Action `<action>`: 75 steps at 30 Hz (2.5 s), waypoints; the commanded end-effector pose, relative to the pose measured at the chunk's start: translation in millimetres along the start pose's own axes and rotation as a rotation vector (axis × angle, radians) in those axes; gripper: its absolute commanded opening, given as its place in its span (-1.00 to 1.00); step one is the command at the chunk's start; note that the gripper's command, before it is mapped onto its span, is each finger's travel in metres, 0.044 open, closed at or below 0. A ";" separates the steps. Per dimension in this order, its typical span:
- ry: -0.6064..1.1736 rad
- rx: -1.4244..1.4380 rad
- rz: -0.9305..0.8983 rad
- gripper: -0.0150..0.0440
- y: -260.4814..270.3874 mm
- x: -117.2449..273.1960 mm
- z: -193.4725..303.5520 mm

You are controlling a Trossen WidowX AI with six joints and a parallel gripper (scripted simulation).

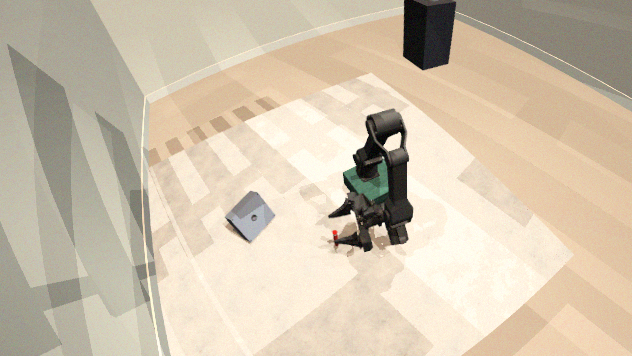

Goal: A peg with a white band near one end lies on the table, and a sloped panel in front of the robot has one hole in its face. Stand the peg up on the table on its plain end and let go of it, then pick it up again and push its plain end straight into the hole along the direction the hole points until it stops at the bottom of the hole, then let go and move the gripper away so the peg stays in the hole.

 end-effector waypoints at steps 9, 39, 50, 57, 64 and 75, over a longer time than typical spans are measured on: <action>0.001 -0.037 -0.006 1.00 -9.1 15.3 -130.5; 0.691 0.173 0.404 1.00 -25.7 -26.4 -106.6; 1.055 0.180 0.333 1.00 -19.6 -41.1 -102.4; 1.244 0.153 0.201 1.00 -12.5 -51.6 -105.0; 1.380 0.111 0.015 1.00 -4.6 -63.9 -112.2; 1.435 0.078 -0.127 1.00 0.1 -72.7 -119.3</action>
Point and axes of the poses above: the point midway between the two fingers, 35 mm back from their tips, its own x axis back along the fingers, its own y axis across the jaws, z = x × y, the point moved 6 cm from there along x, back along the fingers, and after that the axes turned 7 degrees about x, right-handed, at the moved point
